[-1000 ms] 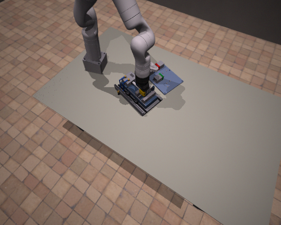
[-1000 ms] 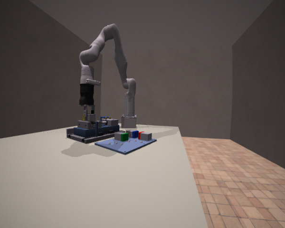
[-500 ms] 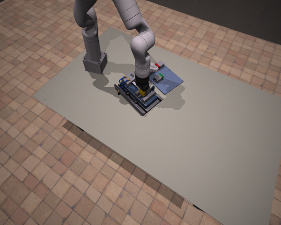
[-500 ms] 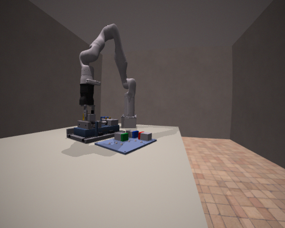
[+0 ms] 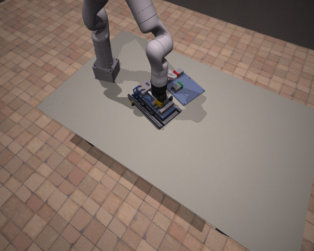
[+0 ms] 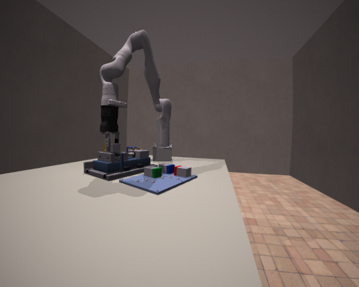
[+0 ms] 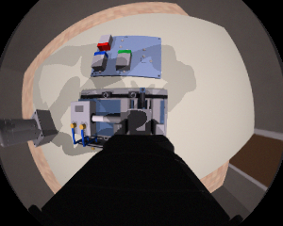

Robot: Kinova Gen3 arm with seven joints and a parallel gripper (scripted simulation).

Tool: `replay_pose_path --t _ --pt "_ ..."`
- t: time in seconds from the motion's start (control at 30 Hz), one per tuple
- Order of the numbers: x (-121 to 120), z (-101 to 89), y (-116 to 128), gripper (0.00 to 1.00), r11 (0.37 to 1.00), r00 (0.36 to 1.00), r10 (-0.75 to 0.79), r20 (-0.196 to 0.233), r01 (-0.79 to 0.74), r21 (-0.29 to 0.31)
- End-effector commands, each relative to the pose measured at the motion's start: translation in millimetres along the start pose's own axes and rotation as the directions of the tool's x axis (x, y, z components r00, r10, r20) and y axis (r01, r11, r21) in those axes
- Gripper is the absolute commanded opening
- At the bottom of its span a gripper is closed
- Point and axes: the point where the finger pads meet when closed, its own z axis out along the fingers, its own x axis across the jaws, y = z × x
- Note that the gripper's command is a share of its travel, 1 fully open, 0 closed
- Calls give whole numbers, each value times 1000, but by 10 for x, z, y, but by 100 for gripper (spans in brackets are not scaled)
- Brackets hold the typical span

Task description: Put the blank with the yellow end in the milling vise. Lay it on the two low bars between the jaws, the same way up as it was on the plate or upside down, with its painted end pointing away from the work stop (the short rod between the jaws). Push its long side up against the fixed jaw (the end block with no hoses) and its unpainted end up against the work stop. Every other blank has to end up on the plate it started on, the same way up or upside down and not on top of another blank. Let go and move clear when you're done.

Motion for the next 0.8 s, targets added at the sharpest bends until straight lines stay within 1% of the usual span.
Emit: replay_pose_path --t 0.0,0.77 --pt "7 -2 1 0 1000 1000 5 -2 -5 0" --pt "7 4 2 0 1000 1000 10 -2 -10 0"
